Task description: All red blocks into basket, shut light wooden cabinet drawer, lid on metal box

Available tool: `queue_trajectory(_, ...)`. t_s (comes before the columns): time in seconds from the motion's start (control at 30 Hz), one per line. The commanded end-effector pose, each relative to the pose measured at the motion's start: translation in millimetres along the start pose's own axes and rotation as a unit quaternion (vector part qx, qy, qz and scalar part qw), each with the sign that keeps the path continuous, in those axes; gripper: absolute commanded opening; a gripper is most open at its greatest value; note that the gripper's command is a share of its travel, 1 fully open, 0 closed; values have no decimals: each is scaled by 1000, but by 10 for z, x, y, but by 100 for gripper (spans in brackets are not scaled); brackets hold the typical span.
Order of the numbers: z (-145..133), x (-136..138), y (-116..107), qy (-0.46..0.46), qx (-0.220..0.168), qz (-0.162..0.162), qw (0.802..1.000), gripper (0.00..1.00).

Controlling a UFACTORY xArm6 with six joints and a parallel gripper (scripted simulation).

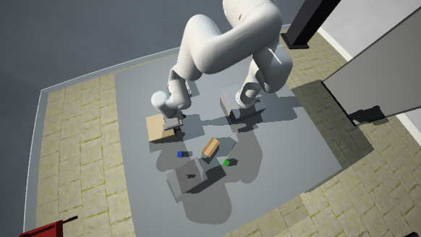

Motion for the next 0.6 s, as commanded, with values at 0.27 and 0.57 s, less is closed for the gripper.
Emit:
queue_trajectory(0.27, 3, 13, 26, 0, 1, -2, 1000, 24)
queue_trajectory(0.57, 3, 13, 34, 0, 1, -2, 1000, 24)
Point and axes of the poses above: the point where the finger pads meet when closed, its own y axis out along the fingers, its own x axis across the jaws, z = x × y, the point moved 10 cm from there along -y, back along the fingers, and after that the axes turned 11 degrees about y, right-handed, at the moved point
